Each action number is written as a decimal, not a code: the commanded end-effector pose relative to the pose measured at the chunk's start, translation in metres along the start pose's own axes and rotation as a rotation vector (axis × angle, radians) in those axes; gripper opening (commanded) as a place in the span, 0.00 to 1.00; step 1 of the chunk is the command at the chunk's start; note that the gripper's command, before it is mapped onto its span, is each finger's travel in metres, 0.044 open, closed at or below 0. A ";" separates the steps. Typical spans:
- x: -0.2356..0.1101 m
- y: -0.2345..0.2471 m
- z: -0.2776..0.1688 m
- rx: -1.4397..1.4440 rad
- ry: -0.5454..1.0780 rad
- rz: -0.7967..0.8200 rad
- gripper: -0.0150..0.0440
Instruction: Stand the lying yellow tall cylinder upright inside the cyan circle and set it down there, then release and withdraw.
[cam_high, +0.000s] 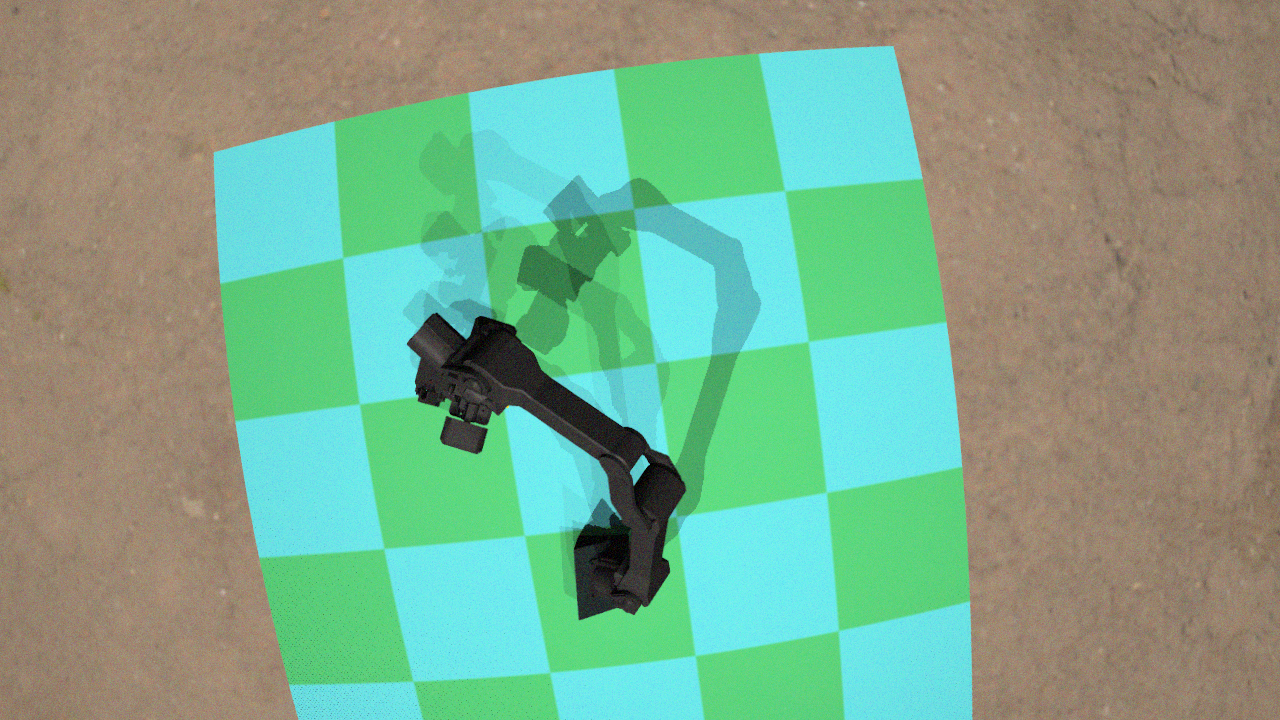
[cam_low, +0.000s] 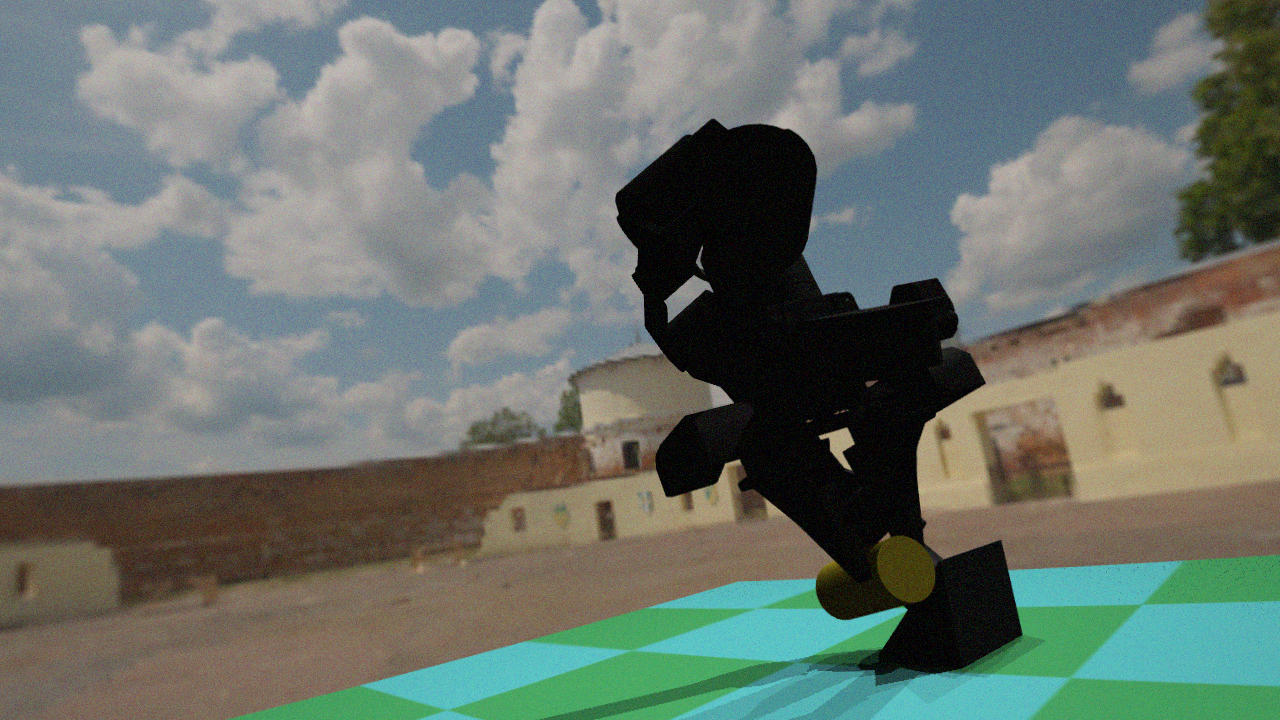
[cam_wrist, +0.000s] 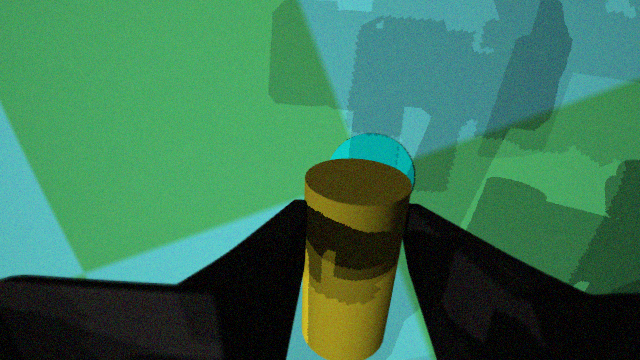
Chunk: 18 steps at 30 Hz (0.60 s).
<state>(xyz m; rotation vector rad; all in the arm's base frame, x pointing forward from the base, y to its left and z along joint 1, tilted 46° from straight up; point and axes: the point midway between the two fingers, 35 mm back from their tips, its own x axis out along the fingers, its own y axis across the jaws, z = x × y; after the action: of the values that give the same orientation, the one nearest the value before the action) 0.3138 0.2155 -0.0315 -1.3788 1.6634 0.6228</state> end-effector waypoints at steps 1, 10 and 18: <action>0.001 0.000 0.000 -0.001 -0.029 0.016 0.43; 0.005 0.000 0.002 0.005 -0.090 0.046 0.43; 0.008 0.000 0.003 0.009 -0.146 0.069 0.43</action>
<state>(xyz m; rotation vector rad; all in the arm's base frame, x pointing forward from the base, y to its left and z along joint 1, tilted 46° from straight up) 0.3150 0.2131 -0.0390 -1.2615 1.6120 0.7160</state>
